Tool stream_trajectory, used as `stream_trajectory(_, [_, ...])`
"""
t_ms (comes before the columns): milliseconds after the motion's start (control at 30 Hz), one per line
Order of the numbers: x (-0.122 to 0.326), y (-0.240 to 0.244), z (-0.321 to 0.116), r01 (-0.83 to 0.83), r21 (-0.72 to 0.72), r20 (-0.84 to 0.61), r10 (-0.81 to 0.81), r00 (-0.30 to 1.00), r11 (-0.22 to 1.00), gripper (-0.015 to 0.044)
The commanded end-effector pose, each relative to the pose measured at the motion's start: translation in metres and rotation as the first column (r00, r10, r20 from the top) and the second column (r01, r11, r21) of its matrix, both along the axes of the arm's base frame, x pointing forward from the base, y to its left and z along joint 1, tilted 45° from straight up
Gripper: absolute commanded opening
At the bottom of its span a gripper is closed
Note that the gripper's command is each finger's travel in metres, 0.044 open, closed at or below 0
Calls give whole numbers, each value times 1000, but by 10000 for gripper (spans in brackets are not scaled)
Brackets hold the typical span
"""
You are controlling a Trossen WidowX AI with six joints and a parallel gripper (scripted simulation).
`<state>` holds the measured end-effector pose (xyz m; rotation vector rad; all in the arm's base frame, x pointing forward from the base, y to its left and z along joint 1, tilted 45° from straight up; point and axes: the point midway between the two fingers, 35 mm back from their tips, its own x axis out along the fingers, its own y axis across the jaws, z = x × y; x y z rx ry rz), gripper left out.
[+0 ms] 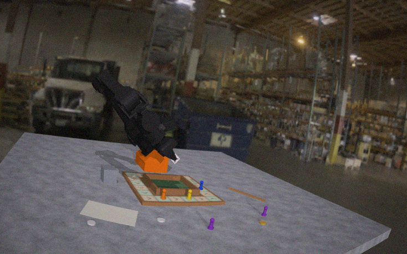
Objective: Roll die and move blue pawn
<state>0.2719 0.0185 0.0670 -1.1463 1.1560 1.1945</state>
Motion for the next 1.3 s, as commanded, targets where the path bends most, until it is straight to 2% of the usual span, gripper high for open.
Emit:
stream_trajectory(0, [1,1,2,-6,6,3,6,1000,1000,0])
stream_trajectory(300, [0,0,0,0,0,0,0,1000,1000,0])
stream_trajectory(567, [0,0,0,0,0,0,0,1000,1000,210])
stream_trajectory(700, [1,26,26,-6,7,3,5,1000,1000,315])
stream_trajectory(867, [0,28,27,-2,-8,-5,2,1000,1000,440])
stream_trajectory(933, [-3,25,14,19,-140,-58,-28,998,990,440])
stream_trajectory(1000, [-5,20,-1,27,-350,-95,-64,993,936,440])
stream_trajectory(1133, [-1,18,-15,7,-698,-37,-46,998,716,440])
stream_trajectory(1267, [2,19,-16,5,-744,-16,-26,1000,668,440])
